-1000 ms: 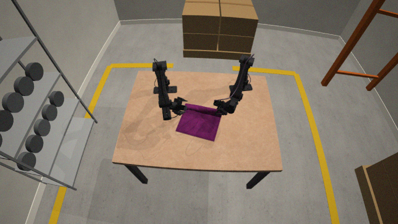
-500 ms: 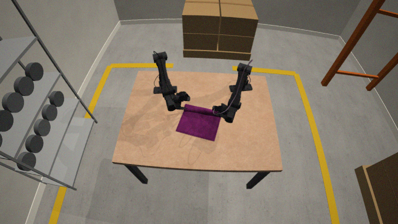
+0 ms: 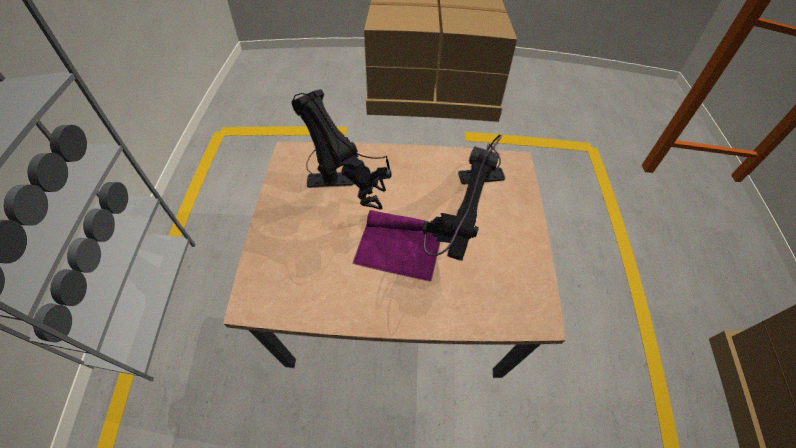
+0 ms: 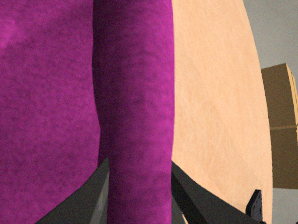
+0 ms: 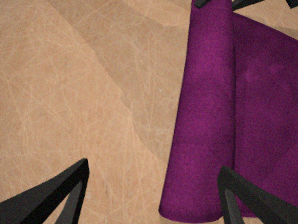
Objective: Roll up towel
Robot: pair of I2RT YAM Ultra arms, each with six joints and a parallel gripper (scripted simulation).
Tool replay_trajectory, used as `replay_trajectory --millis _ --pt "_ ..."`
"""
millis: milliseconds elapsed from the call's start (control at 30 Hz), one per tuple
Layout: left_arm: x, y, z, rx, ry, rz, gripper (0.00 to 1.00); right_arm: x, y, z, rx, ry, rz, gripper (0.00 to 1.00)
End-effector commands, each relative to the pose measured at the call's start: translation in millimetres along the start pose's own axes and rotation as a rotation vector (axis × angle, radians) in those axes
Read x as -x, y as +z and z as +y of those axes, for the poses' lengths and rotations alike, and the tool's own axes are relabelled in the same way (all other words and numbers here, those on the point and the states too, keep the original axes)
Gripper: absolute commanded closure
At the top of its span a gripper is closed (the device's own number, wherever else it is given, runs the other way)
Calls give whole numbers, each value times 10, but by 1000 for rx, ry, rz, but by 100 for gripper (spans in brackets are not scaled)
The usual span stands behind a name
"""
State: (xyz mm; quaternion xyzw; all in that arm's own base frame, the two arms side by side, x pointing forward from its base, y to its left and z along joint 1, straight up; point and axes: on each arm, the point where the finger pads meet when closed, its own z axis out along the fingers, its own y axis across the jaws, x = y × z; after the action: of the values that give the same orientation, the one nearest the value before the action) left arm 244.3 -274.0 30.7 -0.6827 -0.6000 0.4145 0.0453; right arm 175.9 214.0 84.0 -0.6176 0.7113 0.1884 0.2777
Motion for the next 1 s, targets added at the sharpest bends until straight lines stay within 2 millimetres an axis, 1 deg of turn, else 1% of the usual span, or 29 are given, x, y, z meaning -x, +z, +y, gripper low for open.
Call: replay_trajectory --millis 0,233,467,667,967 --pt "4 -32 -163 -125 -67 0 72 60 24 -215 -254 -50 9 4" --pt "3 -31 -162 -135 -76 1 72 76 29 -210 -289 -80 9 2" --pt "-52 40 -102 -135 -76 1 72 13 -33 -452 -257 -118 -2 2" --pt "-55 42 -99 -135 -76 1 72 -18 2 -454 -256 -120 -2 2" --pt "-55 42 -99 -135 -76 1 72 -278 333 -392 -254 -122 -3 2"
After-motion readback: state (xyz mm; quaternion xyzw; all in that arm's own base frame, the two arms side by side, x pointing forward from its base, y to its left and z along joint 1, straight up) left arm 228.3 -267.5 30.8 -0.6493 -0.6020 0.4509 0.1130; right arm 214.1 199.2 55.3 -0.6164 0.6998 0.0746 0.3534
